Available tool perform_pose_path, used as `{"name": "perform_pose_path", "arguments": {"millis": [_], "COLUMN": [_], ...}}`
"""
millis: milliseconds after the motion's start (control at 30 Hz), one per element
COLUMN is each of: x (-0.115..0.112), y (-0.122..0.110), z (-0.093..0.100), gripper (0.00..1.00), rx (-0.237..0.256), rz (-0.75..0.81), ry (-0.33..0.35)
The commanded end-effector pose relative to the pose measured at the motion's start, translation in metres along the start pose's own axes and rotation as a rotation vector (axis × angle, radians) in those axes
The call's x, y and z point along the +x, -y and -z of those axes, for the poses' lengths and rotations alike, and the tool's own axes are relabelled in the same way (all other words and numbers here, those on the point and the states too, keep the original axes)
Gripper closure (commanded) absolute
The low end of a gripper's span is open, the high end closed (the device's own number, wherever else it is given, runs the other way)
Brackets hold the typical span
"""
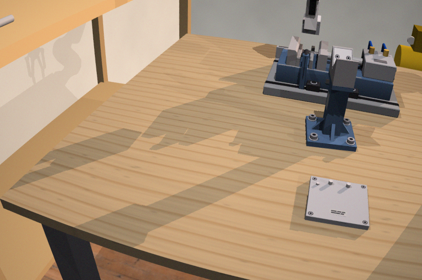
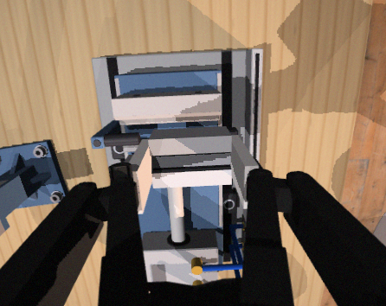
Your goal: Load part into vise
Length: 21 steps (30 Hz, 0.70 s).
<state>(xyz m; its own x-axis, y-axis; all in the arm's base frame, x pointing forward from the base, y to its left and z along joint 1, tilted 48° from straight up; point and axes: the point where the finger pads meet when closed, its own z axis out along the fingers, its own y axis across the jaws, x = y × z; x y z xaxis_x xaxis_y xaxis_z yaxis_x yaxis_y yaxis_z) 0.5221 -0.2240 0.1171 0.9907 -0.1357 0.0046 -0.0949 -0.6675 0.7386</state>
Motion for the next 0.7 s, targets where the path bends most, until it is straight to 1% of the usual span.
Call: {"name": "perform_pose_path", "arguments": {"millis": [0, 667], "x": [0.0006, 0.0007], "y": [0.0003, 0.0002], "z": [-0.0004, -0.0021], "gripper": [1.0, 1.0], "rx": [0.0, 0.0], "rz": [-0.004, -0.004], "ry": [-0.003, -0.003]}}
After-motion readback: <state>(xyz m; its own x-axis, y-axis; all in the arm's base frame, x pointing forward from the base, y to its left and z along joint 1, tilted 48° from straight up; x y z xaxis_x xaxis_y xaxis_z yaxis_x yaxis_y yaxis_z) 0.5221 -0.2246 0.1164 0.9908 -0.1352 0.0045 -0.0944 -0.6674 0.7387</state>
